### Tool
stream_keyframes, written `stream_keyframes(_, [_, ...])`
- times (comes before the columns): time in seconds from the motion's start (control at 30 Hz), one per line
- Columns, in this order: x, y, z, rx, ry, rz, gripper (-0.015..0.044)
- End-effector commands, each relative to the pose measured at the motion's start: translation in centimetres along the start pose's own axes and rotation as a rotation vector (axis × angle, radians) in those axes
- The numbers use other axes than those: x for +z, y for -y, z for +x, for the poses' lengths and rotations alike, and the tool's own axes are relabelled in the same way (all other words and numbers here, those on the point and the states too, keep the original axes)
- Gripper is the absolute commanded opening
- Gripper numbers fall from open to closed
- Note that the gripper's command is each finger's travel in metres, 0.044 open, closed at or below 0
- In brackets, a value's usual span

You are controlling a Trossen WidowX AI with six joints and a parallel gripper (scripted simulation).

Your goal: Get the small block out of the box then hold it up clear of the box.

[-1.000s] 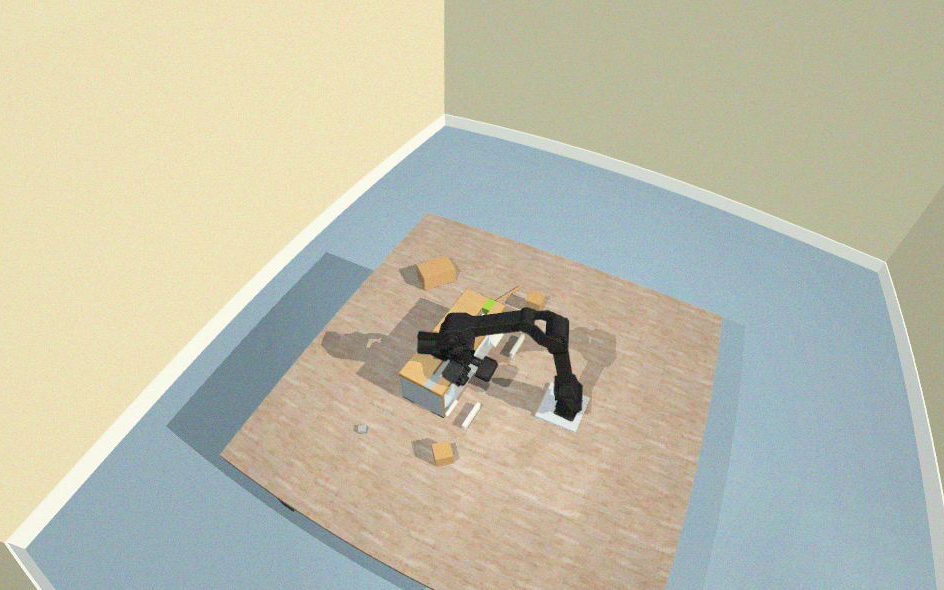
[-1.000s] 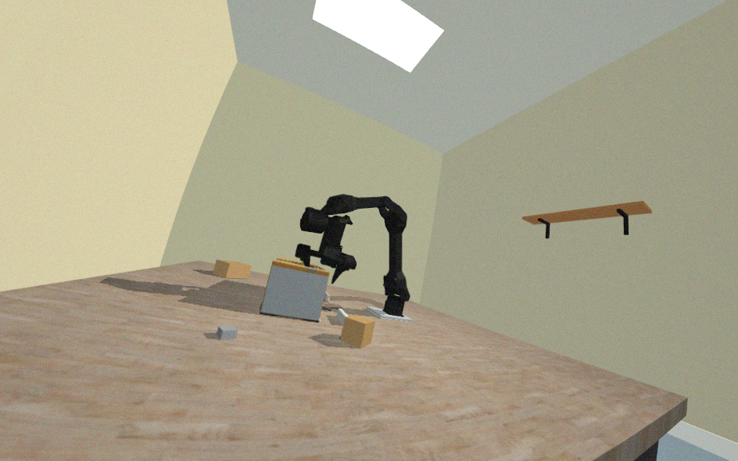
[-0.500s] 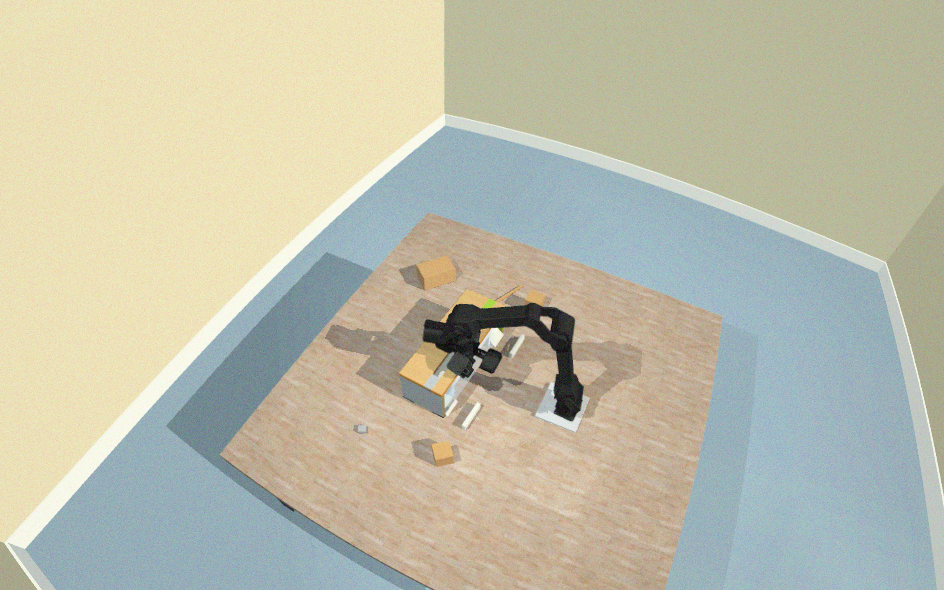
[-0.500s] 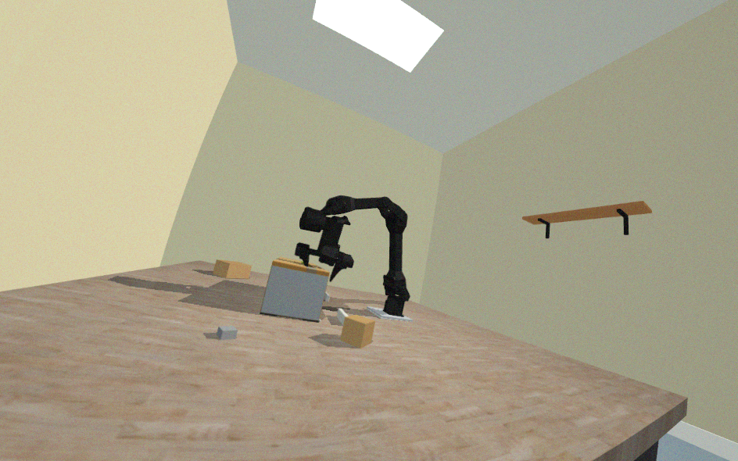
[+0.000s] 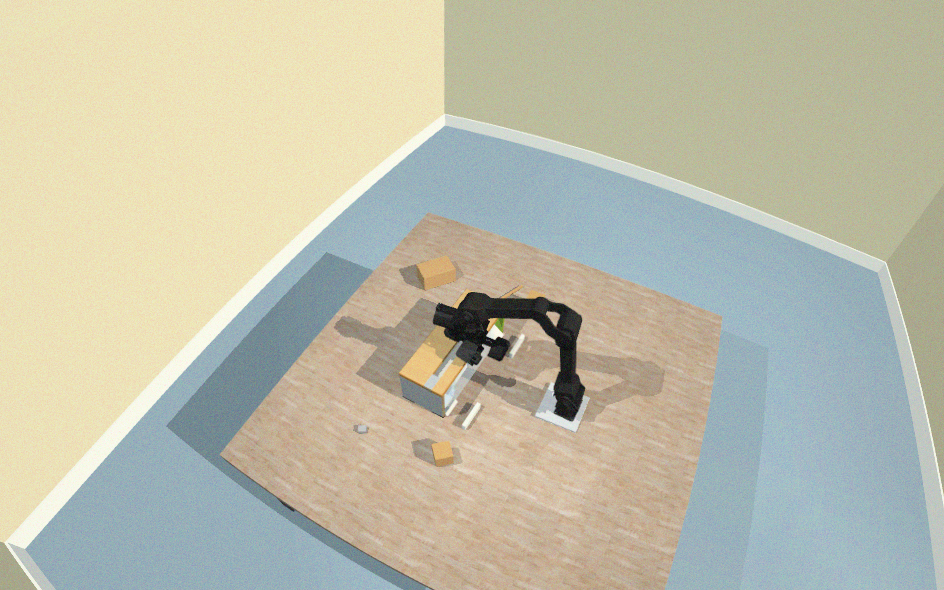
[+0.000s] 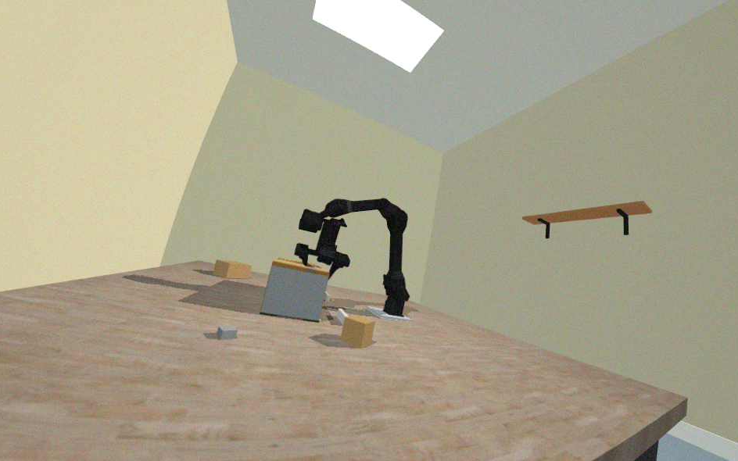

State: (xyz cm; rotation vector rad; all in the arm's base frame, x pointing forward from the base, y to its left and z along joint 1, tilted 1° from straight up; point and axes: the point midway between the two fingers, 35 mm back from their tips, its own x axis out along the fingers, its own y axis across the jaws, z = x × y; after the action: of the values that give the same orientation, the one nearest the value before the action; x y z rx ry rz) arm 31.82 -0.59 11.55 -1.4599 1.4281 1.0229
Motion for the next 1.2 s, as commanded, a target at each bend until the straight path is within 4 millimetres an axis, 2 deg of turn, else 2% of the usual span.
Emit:
stream_keyframes(0.0, [-1.1, -0.2, 0.6, 0.007, -0.006, -0.001, 0.0400])
stream_keyframes(0.8, [-8.7, -0.2, 3.2, 0.007, -0.014, -0.001, 0.0400])
stream_keyframes(0.93, [-9.3, -0.2, 3.4, 0.007, -0.015, -0.001, 0.0400])
stream_keyframes(1.03, [-9.6, -0.1, 2.3, 0.006, -0.015, 0.000, 0.0400])
stream_keyframes(1.17, [-10.5, 0.0, -0.9, 0.006, -0.013, 0.003, 0.0400])
